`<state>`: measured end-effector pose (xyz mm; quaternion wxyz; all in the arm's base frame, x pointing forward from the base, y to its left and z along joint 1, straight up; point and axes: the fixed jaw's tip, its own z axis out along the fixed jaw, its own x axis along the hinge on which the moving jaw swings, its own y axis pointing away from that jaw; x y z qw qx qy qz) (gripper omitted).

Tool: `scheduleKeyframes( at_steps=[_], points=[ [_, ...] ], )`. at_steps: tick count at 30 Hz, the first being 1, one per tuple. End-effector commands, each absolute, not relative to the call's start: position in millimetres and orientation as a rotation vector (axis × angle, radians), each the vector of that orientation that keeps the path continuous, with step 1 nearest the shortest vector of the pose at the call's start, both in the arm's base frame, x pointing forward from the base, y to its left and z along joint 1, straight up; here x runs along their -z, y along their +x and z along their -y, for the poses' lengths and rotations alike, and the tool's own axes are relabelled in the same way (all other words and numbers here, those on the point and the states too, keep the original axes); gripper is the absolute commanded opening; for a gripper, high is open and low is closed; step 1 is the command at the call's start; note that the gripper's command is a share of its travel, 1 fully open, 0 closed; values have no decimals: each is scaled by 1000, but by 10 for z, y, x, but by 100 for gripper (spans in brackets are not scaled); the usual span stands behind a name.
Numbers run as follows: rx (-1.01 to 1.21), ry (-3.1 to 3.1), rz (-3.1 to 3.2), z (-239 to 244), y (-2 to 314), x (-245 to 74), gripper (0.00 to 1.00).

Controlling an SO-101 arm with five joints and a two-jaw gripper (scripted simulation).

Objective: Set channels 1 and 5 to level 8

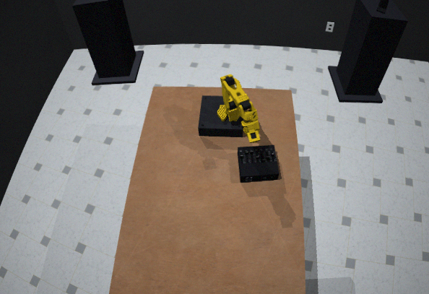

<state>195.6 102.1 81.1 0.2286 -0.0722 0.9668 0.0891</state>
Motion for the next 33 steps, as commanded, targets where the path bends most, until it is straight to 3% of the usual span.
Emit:
scheduleKeyframes(
  at_steps=[1, 33],
  points=[
    [-261, -202, -2649, -1052, 1949, -791, 0],
    [-272, -215, -2653, -1103, 1930, -570, 0]
  ],
)
